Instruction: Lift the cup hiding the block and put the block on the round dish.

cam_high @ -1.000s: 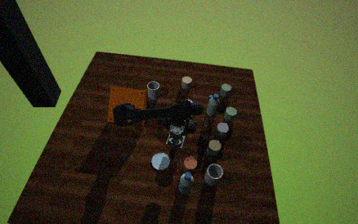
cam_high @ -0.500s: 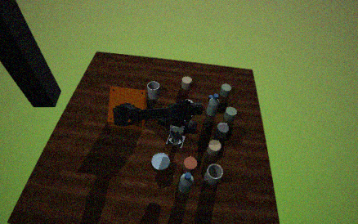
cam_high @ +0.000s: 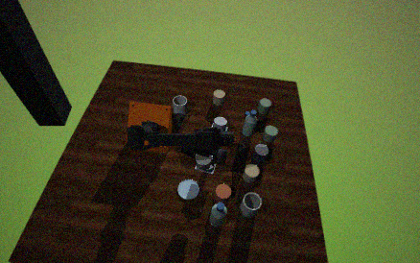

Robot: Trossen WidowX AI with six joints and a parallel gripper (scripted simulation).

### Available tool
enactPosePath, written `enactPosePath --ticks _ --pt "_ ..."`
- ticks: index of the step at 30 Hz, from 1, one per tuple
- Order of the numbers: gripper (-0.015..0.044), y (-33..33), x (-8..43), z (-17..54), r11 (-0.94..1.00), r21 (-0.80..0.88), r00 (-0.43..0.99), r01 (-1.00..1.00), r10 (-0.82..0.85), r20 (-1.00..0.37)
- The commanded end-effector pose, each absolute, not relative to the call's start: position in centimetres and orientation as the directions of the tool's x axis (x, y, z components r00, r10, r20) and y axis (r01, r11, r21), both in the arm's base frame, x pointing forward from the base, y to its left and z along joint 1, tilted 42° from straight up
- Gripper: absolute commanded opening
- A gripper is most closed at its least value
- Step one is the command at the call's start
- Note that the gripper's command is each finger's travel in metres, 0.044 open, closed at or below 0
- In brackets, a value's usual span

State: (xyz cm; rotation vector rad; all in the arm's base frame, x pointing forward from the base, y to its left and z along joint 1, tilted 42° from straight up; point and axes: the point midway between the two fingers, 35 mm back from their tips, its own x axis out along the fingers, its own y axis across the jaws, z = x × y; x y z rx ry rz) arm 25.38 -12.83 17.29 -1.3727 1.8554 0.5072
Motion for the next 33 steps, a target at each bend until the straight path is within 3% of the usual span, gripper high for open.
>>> enactPosePath --ticks 1,33 --pt "0.0 -14.5 23.8 17.7 0.348 -0.12 -0.129 -0.93 -0.611 -0.781" --pt "0.0 -22.4 9.3 19.2 0.331 -0.145 -0.113 -0.933 -0.649 -0.752"
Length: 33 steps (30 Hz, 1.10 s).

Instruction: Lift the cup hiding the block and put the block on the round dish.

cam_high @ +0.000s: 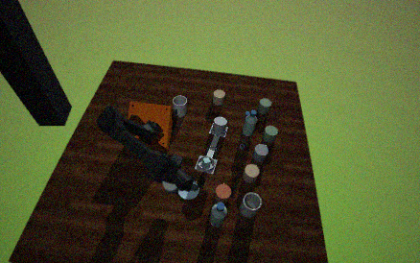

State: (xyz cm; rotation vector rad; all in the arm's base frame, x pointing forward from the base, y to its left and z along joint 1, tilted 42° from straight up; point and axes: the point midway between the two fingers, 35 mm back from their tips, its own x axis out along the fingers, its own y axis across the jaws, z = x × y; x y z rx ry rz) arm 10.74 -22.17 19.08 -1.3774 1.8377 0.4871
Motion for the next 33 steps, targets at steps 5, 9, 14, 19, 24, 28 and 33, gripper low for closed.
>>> enactPosePath --ticks 5,9,14,19,24,28,33 --pt "0.0 -22.7 7.6 19.3 0.326 -0.142 -0.121 -0.935 -0.668 -0.734" --pt "0.0 -23.0 7.6 19.0 0.326 -0.142 -0.121 -0.935 -0.668 -0.735" --pt "0.0 -24.5 7.4 17.4 0.326 -0.141 -0.122 -0.935 -0.668 -0.734" --pt "0.0 -25.3 7.1 16.5 0.325 -0.141 -0.122 -0.935 -0.669 -0.733" --pt "0.0 -25.4 7.1 16.3 0.325 -0.141 -0.122 -0.935 -0.669 -0.733" --pt "0.0 -25.8 7.1 16.0 0.325 -0.141 -0.123 -0.935 -0.669 -0.733" --pt "0.0 -26.3 7.0 15.3 0.325 -0.14 -0.123 -0.935 -0.669 -0.733"
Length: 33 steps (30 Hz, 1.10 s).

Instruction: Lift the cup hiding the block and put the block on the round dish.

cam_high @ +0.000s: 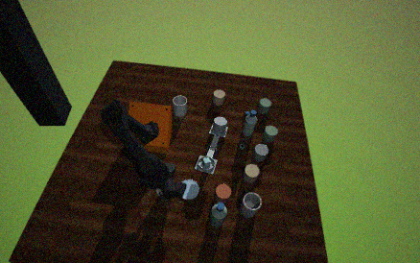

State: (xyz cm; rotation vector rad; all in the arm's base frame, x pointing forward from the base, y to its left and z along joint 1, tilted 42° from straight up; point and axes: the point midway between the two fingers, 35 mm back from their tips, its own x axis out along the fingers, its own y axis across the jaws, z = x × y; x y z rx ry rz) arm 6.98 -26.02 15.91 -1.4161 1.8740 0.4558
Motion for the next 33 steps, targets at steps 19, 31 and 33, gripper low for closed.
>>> enactPosePath --ticks 19,31,33 --pt "0.042 -26.1 7.0 15.7 0.33 -0.144 -0.126 -0.933 -0.672 -0.73" --pt "0.0387 -22.7 8.0 19.6 0.329 -0.161 -0.112 -0.93 -0.674 -0.73" --pt "0.0335 -22.6 8.8 20.1 0.346 -0.214 -0.091 -0.914 -0.686 -0.721"
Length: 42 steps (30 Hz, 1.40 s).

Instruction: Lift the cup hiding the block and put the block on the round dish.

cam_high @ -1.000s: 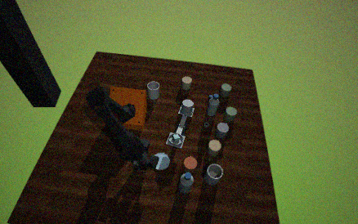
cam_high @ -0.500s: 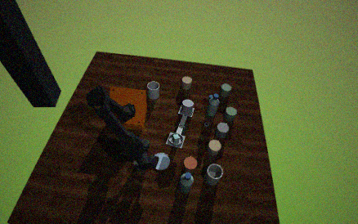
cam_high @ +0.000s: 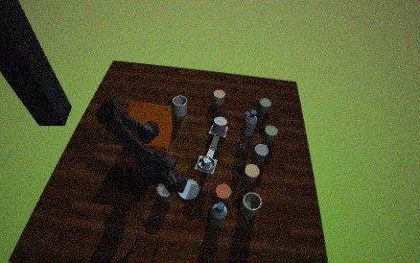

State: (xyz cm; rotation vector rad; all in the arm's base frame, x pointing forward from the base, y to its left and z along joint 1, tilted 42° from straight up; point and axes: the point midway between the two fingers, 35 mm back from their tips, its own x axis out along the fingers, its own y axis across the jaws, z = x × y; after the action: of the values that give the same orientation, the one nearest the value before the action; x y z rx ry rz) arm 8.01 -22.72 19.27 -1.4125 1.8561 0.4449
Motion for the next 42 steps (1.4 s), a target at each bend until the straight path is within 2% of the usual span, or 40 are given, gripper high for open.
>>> enactPosePath --ticks 1,3,22,32,42 --pt "0.0309 -22.6 9.1 20.1 0.367 -0.236 -0.09 -0.9 -0.685 -0.723" --pt "0.026 -22.5 9.6 20.0 0.408 -0.277 -0.087 -0.87 -0.68 -0.728" --pt "0.026 -21.2 15.2 18.7 0.718 -0.57 -0.059 -0.399 -0.641 -0.765" --pt "0.026 -19.7 18.2 18.0 0.779 -0.622 -0.052 -0.077 -0.626 -0.778" --pt "0.026 -17.7 21.1 17.0 0.758 -0.601 -0.047 0.254 -0.611 -0.79"
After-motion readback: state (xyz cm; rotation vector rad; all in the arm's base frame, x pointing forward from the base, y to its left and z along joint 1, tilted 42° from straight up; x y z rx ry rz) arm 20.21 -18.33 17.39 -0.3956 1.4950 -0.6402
